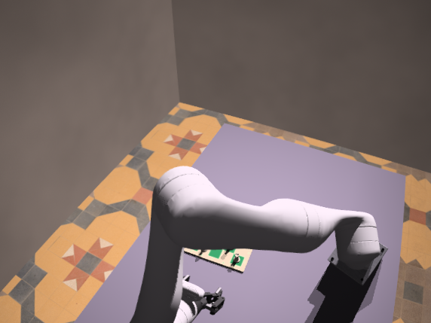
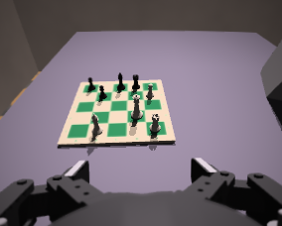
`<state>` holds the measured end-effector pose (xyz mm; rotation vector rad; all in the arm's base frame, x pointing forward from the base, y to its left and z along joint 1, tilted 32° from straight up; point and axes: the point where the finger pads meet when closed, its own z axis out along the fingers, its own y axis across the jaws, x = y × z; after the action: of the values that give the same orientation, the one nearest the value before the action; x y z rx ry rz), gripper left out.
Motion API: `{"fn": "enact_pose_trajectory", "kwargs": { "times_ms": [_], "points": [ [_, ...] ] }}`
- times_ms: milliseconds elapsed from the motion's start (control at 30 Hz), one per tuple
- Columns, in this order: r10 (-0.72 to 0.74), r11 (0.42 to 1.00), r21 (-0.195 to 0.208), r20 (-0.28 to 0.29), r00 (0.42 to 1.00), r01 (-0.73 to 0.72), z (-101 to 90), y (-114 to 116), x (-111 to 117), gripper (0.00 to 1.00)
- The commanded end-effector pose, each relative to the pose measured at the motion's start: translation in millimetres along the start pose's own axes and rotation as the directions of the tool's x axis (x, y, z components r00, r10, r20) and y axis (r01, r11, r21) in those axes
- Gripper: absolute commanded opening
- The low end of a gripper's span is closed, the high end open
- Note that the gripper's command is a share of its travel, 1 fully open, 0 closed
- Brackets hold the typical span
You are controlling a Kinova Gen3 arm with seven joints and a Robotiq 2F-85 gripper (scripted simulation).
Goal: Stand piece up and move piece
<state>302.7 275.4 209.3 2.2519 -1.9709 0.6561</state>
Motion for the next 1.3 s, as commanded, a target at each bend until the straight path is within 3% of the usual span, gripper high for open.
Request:
{"fn": "enact_pose_trajectory", "kwargs": {
  "times_ms": [0,100,233,333,433,500,600,700,733,867,1000,1067,1167,1267],
  "points": [
    [0.043,0.999,-0.018,0.002,0.999,-0.043,3.4,-3,5,1.0],
    [0.14,0.988,-0.066,0.008,0.99,-0.139,11.6,-7,13,1.0],
    [0.328,0.933,-0.161,0.006,0.945,-0.322,28.3,-13,28,1.0],
    [0.493,0.842,-0.248,-0.013,0.87,-0.48,44.2,-19,43,1.0],
    [0.658,0.696,-0.338,-0.053,0.751,-0.634,62.4,-27,60,1.0],
    [0.658,0.696,-0.338,-0.053,0.751,-0.634,62.4,-27,60,1.0],
    [0.801,0.494,-0.422,-0.118,0.587,-0.76,82.4,-34,79,1.0],
    [0.9,0.247,-0.486,-0.206,0.385,-0.838,103.5,-42,98,1.0],
    [0.9,0.247,-0.486,-0.206,0.385,-0.838,103.5,-42,98,1.0],
    [0.934,-0.106,-0.526,-0.344,0.097,-0.844,131.7,-53,125,1.0],
    [0.866,-0.418,-0.513,-0.475,-0.158,-0.749,157.6,-63,149,1.0],
    [0.866,-0.418,-0.513,-0.475,-0.158,-0.749,157.6,-63,149,1.0],
    [0.773,-0.598,-0.48,-0.557,-0.304,-0.642,174.4,-70,165,1.0],
    [0.67,-0.727,-0.438,-0.619,-0.409,-0.528,188.4,-75,178,1.0]
  ]
}}
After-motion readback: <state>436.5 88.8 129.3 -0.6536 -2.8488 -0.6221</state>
